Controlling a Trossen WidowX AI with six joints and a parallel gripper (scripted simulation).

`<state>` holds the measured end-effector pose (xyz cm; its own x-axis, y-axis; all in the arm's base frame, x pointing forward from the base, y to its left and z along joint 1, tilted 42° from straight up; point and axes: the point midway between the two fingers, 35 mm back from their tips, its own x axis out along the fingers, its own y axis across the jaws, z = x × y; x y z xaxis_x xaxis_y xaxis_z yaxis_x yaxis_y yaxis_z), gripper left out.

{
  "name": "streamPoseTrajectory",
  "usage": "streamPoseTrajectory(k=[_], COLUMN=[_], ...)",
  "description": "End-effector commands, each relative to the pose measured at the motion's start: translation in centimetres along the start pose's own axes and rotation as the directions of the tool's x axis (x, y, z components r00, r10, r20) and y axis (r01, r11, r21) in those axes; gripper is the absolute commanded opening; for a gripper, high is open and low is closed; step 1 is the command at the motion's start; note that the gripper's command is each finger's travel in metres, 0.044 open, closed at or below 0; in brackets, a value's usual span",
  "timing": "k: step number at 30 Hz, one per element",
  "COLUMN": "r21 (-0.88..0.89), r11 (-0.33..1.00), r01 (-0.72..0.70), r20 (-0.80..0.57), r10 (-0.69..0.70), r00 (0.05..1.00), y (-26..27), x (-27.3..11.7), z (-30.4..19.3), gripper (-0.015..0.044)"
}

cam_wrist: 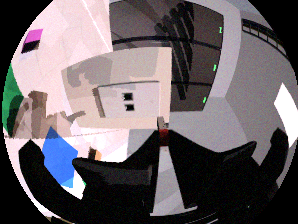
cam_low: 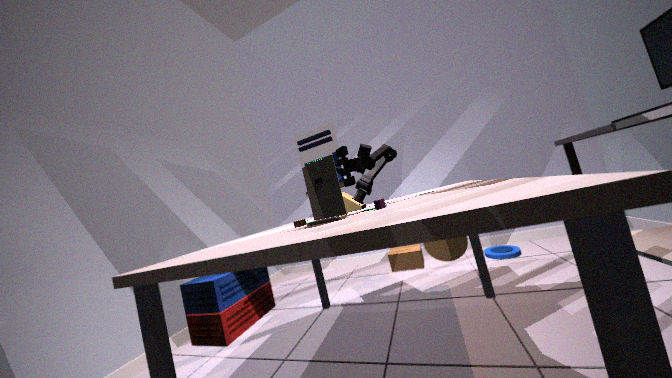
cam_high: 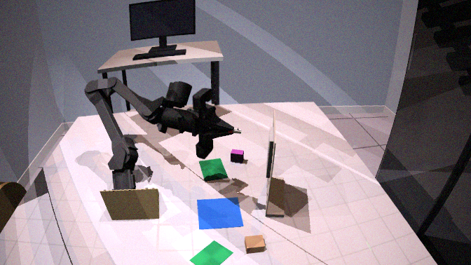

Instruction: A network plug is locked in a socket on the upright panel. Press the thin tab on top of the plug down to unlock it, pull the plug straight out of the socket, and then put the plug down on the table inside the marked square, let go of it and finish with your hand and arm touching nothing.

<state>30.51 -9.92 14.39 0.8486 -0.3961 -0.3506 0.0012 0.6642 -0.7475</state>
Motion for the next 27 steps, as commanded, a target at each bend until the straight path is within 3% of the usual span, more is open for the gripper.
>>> streamPoseTrajectory(k=[1, 13, 27], r21=[-0.012, -0.164, -0.251], r11=[1.0, 0.952, 0.821], r01=[-0.012, -0.257, -0.513], r20=[0.001, -0.053, -0.069], r10=[0.012, 0.252, 0.514], r00=[1.0, 0.966, 0.855], y=[-0.3, 3.0, 6.6], x=[-0.1, 1.9, 2.7], z=[-0.1, -2.7, -5.8], gripper=[0.0, 0.0, 0.0])
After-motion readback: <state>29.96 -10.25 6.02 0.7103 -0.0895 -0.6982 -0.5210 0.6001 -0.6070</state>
